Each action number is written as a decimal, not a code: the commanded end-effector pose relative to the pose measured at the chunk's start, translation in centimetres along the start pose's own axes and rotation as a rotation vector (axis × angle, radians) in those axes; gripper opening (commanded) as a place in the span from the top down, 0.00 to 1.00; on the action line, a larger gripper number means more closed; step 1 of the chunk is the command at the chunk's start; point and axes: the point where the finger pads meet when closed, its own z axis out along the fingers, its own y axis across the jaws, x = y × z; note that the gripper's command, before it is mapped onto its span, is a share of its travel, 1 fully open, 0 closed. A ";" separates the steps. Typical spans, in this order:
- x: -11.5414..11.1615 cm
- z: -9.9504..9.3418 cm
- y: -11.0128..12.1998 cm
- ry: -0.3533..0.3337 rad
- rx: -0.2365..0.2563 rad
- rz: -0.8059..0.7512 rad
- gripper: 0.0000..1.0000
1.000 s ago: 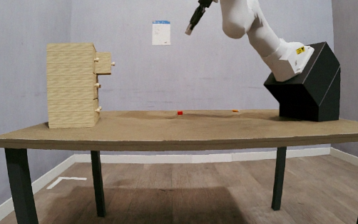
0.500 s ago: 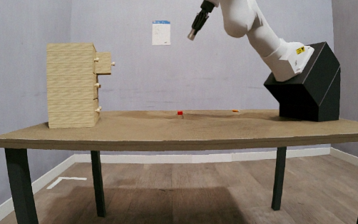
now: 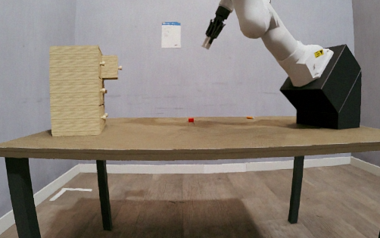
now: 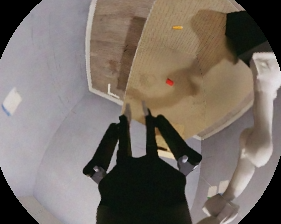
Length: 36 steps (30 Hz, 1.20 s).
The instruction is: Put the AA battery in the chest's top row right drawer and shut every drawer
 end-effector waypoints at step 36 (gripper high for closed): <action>8.7 6.4 3.6 0.022 -0.085 -0.475 0.72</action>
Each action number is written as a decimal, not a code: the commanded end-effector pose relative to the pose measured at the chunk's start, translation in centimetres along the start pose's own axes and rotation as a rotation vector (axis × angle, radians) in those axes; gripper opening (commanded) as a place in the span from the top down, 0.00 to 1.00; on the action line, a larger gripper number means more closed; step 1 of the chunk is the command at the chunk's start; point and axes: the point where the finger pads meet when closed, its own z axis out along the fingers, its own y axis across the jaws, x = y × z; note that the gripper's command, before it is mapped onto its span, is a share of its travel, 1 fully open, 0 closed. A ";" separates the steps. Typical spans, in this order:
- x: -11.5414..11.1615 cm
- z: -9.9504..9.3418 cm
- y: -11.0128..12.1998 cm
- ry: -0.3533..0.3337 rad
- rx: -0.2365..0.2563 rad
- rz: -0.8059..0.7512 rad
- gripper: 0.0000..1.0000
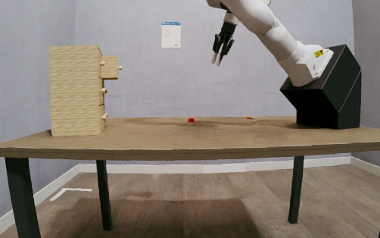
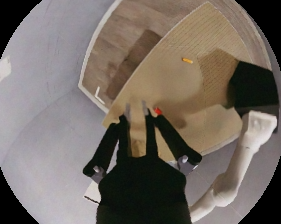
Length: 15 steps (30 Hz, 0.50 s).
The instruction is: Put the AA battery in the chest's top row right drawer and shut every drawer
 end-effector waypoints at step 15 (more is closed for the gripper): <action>1.7 2.9 2.5 -0.062 -0.029 -0.259 0.72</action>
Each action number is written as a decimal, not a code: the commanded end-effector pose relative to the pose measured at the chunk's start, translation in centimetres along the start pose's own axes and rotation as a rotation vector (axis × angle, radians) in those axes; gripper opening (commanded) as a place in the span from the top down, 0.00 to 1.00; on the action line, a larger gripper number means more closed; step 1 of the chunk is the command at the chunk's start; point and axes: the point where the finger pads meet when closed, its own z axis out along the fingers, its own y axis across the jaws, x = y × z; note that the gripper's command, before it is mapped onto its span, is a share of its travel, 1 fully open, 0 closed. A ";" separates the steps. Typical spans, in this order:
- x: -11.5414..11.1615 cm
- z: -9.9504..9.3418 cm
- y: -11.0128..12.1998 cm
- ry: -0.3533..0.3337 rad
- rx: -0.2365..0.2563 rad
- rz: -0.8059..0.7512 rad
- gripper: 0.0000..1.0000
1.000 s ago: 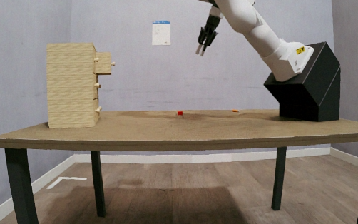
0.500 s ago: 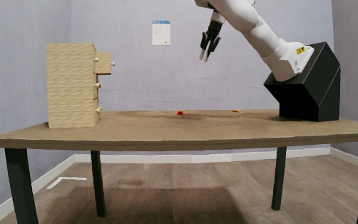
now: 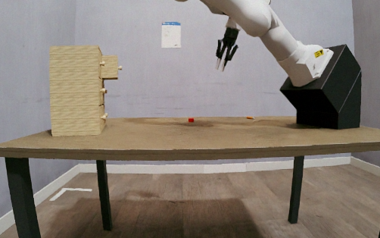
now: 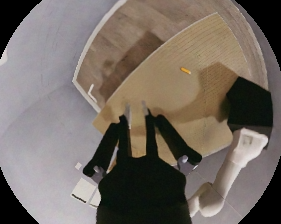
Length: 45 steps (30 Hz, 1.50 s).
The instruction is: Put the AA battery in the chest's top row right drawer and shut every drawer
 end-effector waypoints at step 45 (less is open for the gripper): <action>3.1 7.4 8.8 -0.065 -0.124 -0.538 0.72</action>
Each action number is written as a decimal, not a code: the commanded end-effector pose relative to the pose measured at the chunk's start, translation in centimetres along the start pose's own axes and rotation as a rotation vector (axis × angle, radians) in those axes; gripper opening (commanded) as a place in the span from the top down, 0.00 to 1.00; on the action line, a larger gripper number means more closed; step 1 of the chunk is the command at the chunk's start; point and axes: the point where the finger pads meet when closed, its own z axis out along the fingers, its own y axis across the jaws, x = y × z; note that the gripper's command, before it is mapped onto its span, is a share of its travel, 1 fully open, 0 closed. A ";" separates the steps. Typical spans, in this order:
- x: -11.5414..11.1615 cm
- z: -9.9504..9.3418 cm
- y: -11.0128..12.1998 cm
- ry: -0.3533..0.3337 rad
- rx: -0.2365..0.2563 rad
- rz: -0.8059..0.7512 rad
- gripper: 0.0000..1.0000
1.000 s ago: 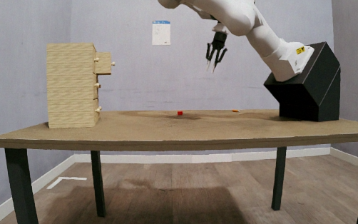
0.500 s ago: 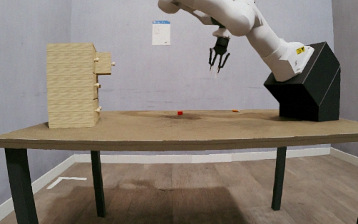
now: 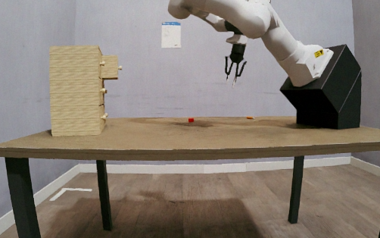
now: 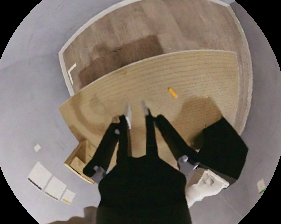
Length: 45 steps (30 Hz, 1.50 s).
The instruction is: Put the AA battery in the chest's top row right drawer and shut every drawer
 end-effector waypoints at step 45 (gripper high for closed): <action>-1.1 5.0 8.0 -0.056 -0.127 -0.423 0.72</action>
